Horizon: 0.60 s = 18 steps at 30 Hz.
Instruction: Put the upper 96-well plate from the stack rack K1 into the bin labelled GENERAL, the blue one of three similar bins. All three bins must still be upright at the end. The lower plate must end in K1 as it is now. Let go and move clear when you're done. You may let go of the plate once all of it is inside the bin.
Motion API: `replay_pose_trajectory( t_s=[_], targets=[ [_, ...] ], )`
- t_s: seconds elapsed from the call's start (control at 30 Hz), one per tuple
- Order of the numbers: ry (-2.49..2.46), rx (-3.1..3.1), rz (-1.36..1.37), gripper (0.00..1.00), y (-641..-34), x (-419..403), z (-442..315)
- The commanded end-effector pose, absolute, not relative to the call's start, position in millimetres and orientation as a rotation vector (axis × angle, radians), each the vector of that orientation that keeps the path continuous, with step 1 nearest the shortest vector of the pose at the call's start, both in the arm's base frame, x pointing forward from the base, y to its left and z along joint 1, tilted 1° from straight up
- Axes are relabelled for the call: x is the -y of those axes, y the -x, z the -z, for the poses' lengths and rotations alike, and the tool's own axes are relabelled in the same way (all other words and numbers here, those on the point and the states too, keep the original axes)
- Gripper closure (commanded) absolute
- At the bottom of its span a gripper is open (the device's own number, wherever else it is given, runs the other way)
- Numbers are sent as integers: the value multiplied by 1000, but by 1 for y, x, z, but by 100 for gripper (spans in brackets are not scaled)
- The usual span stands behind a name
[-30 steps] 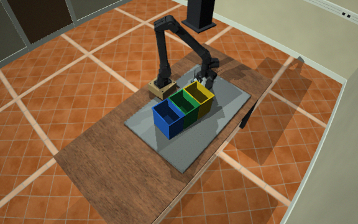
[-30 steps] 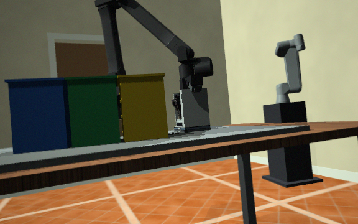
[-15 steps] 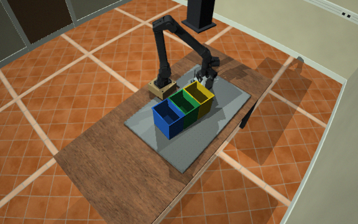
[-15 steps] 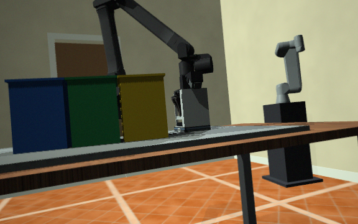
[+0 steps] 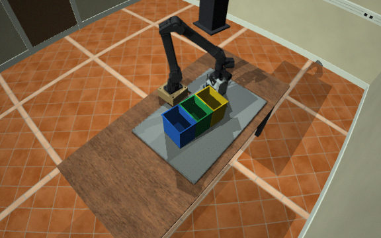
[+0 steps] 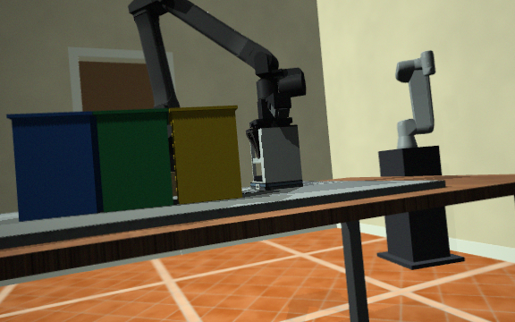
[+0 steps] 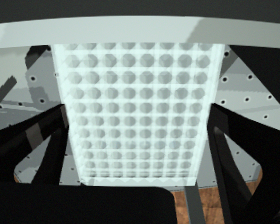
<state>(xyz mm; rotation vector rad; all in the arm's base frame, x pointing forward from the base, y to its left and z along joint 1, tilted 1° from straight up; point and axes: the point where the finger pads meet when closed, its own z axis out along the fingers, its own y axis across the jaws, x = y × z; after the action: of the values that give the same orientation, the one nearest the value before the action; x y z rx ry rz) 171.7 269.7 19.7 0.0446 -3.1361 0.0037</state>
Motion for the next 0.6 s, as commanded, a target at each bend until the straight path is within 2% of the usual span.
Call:
replay_pose_trajectory(
  t_s=[0.0,0.57],
  targets=[
    [-45,3162,63,100,-186,-287,-40],
    [-47,3164,67,100,-186,-287,-67]
  ],
)
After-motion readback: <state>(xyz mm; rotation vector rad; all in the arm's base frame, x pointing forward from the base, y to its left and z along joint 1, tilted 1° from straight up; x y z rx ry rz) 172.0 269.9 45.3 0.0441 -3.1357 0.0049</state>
